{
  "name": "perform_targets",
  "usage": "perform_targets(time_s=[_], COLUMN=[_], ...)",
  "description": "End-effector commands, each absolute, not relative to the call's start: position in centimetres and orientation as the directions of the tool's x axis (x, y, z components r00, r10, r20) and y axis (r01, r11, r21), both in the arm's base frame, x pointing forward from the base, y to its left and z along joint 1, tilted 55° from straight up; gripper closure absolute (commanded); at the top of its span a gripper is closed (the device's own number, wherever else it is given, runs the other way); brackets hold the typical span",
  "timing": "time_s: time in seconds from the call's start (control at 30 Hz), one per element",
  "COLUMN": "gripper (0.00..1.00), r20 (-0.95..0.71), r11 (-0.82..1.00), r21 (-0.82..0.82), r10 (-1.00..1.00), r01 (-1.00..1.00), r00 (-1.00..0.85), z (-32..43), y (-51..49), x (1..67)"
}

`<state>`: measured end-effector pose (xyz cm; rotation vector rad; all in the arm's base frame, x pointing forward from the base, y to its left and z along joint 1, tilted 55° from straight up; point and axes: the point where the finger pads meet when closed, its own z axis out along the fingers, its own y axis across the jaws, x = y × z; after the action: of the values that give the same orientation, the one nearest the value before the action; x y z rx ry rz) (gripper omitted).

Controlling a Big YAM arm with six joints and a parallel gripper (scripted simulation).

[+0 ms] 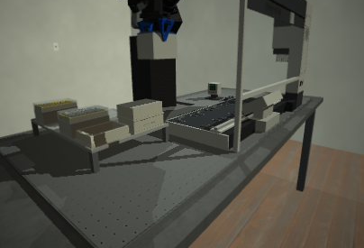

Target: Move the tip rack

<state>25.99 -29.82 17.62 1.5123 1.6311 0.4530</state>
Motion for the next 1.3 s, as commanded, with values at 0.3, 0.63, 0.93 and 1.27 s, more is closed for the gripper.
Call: perform_targets(time_s=[0.3,0.63,0.93,1.27], gripper=[1.00,1.00,1.00,1.00], r20=[-0.339,-0.336,-0.333,-0.328], r11=[0.207,0.205,0.202,0.199], r21=[0.756,0.758,0.760,0.763], r10=[0.935,0.936,0.937,0.939], r01=[0.621,0.619,0.617,0.615], r00=[0.101,0.102,0.103,0.103], z=[17.1,15.7,14.4,12.9], y=[-25.9,-22.2,-18.4,-14.2], x=[26.5,26.9,27.2,27.7])
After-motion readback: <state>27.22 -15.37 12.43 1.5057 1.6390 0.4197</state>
